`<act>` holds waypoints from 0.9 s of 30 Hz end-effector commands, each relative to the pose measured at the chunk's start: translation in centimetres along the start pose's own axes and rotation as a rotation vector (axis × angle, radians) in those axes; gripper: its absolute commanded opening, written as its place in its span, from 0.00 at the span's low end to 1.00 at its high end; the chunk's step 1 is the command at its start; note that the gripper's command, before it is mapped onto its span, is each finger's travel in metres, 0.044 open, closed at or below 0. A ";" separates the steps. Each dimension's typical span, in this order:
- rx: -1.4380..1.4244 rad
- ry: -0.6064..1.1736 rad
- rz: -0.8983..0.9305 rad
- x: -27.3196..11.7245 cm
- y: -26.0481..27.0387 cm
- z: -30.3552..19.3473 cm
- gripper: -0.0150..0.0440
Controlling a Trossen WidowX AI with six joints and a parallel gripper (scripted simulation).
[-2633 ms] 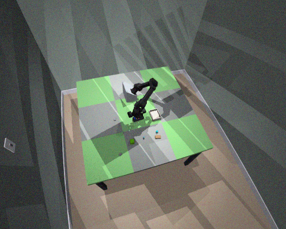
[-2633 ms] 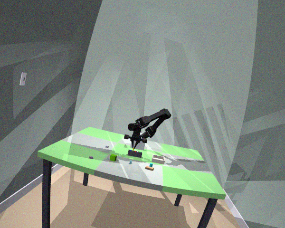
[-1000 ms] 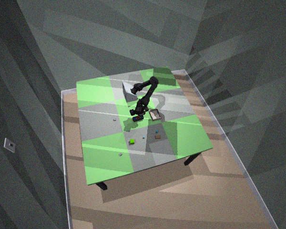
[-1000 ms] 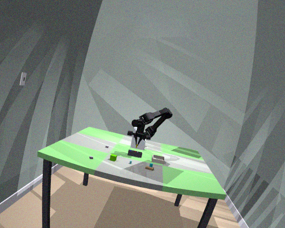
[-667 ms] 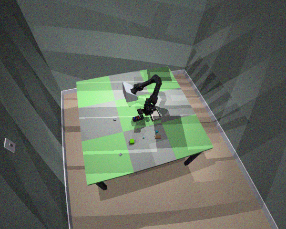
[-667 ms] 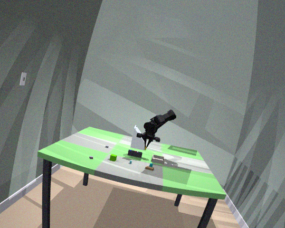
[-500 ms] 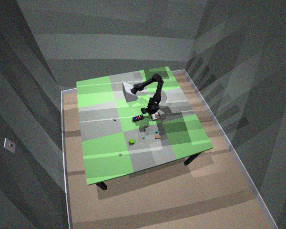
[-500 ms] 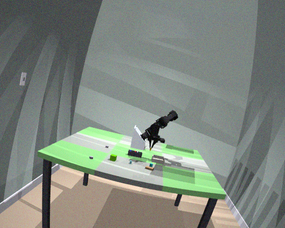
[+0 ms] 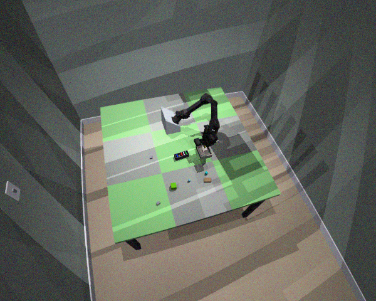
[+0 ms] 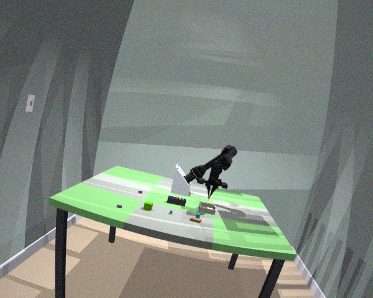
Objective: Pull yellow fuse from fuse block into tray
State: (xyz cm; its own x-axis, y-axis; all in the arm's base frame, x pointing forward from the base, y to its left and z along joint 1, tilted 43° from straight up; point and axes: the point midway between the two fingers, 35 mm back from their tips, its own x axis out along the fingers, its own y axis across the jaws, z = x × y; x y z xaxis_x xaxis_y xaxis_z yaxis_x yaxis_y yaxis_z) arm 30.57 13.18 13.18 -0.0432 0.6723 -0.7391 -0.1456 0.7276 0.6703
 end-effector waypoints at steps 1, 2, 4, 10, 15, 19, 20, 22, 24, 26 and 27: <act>0.002 0.000 0.006 0.2 0.4 -0.1 0.25; 0.002 0.000 0.006 0.4 0.4 -0.1 0.25; 0.002 0.000 0.006 0.7 0.4 -0.1 0.25; 0.002 0.000 0.006 1.6 0.4 0.0 0.25; 0.002 0.000 0.006 2.5 0.4 0.0 0.25; 0.002 0.000 0.007 3.1 0.5 -0.1 0.25; 0.002 0.000 0.007 3.2 0.5 -0.1 0.25; 0.002 0.000 0.007 3.6 0.5 -0.1 0.25; 0.002 0.000 0.008 3.8 0.5 -0.1 0.25; 0.002 0.000 0.008 4.0 0.5 -0.1 0.25; 0.002 0.000 0.008 4.0 0.5 -0.1 0.25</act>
State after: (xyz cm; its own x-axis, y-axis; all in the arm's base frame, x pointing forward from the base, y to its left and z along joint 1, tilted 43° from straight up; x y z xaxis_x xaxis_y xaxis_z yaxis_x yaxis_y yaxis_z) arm 30.36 15.94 10.92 -0.0403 0.6775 -0.7344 -0.1487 0.7227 0.6749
